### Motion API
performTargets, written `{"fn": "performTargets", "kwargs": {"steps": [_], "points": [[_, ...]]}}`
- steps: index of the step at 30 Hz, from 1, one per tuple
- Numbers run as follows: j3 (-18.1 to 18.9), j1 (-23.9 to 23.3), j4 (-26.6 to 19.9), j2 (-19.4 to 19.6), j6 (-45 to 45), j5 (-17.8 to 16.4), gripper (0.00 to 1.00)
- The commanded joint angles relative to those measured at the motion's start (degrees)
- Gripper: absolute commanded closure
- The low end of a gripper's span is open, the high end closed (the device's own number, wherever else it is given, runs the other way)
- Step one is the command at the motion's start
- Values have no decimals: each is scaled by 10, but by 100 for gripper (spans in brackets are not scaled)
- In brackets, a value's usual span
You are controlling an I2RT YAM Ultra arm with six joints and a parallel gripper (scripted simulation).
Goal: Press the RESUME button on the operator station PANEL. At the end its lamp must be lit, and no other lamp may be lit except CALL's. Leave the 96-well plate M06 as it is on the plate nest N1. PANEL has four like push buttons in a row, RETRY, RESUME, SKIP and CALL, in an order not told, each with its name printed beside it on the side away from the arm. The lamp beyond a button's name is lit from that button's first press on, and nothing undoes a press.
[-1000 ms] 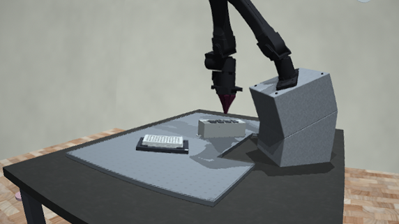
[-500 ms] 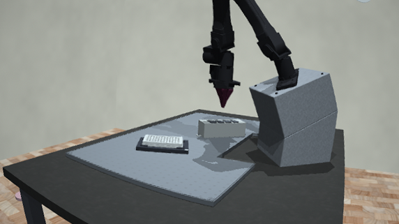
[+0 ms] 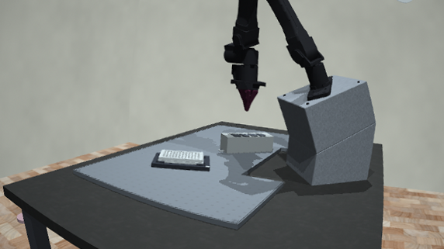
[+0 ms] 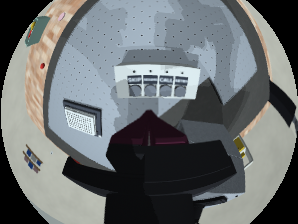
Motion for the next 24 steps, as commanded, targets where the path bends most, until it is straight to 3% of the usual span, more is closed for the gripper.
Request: {"fn": "performTargets", "kwargs": {"steps": [1,20,24], "points": [[5,-9,-14,-1,-3,0,100],[2,-4,-7,-3,-1,0,100],[-5,-4,6,12,3,1,100]]}}
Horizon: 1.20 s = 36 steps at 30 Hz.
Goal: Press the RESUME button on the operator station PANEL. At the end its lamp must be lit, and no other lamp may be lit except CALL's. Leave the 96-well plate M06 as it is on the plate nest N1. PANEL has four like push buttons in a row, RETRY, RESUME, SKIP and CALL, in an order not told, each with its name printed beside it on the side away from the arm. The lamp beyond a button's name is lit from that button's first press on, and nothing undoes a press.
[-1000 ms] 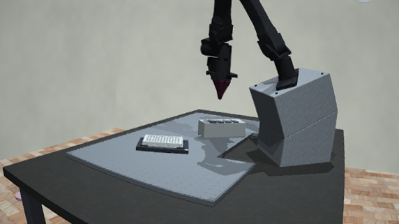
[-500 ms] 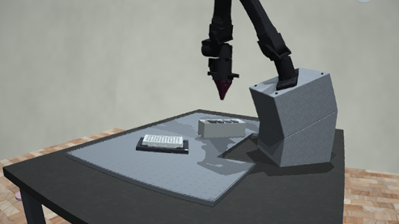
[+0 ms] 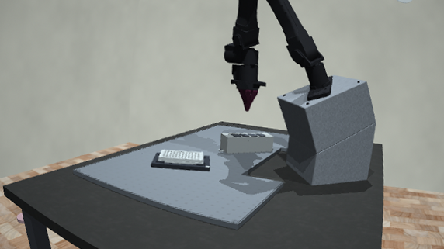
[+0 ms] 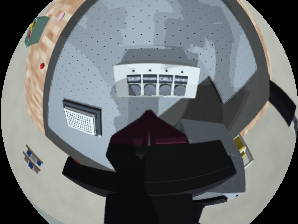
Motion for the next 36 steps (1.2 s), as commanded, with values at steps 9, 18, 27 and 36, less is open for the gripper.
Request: {"fn": "performTargets", "kwargs": {"steps": [9,18,27,36], "points": [[-16,11,41,36,13,6,100],[-1,19,68,56,21,7,100],[-20,29,99,82,30,9,100],[-16,36,124,104,37,11,100]]}}
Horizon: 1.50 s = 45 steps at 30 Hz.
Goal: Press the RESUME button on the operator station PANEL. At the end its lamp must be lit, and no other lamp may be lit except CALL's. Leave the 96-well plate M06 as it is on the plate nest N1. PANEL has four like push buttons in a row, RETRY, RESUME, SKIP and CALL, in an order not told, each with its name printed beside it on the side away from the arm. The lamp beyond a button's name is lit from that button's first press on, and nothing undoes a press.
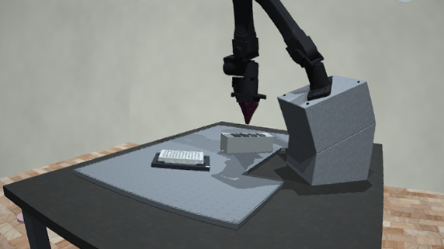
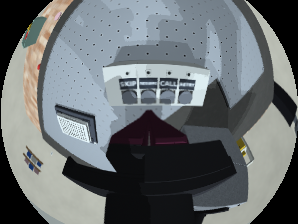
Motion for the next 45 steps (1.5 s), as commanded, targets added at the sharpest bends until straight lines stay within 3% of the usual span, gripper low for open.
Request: {"fn": "performTargets", "kwargs": {"steps": [1,24,45], "points": [[-6,7,25,14,7,7,100],[15,26,94,78,28,11,100],[15,21,95,74,27,11,100]]}}
